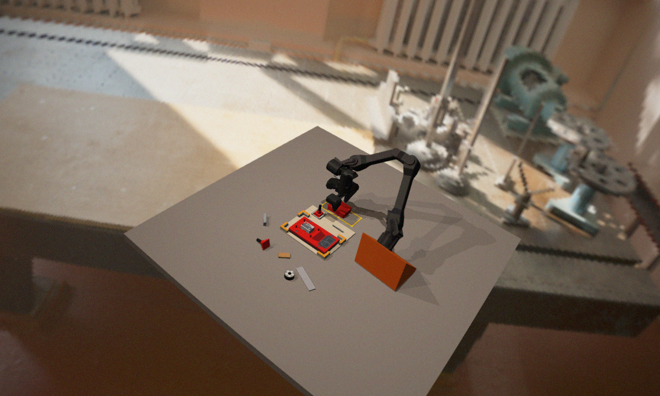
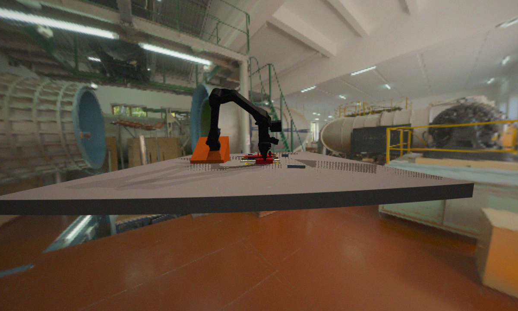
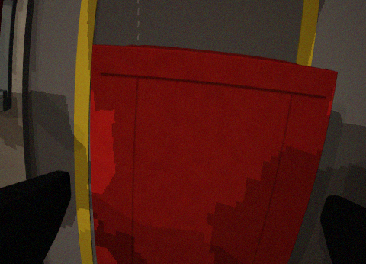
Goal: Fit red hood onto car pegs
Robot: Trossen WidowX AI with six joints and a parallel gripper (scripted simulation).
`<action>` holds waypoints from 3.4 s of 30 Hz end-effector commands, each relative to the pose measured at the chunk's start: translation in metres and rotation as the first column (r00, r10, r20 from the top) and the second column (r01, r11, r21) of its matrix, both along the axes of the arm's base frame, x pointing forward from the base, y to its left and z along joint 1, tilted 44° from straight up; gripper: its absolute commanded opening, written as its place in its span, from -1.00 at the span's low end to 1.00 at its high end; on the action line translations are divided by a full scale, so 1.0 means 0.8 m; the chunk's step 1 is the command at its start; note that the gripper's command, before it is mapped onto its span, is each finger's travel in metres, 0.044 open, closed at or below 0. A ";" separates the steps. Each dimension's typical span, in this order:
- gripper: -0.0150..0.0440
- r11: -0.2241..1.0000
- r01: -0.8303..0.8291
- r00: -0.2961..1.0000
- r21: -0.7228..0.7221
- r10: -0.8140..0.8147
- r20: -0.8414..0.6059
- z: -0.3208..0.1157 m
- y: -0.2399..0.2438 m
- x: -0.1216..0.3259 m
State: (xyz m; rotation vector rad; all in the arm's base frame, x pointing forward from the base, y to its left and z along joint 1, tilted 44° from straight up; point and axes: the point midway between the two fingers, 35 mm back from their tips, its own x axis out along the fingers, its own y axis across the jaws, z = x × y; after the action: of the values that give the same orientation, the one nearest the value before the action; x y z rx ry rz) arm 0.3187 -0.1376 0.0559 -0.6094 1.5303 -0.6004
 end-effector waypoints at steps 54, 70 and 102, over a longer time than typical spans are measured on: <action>-0.49 1.000 -0.001 1.000 0.001 0.001 0.000 0.027 0.027 0.002; -0.49 1.000 -0.001 1.000 0.003 0.001 -0.001 0.072 0.071 0.004; -0.49 1.000 -0.003 1.000 0.029 0.003 0.006 -0.036 0.198 0.034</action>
State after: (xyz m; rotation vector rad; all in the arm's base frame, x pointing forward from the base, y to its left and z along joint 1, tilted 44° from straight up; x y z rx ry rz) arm 0.3438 0.0077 0.0381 -0.6003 1.5351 -0.5755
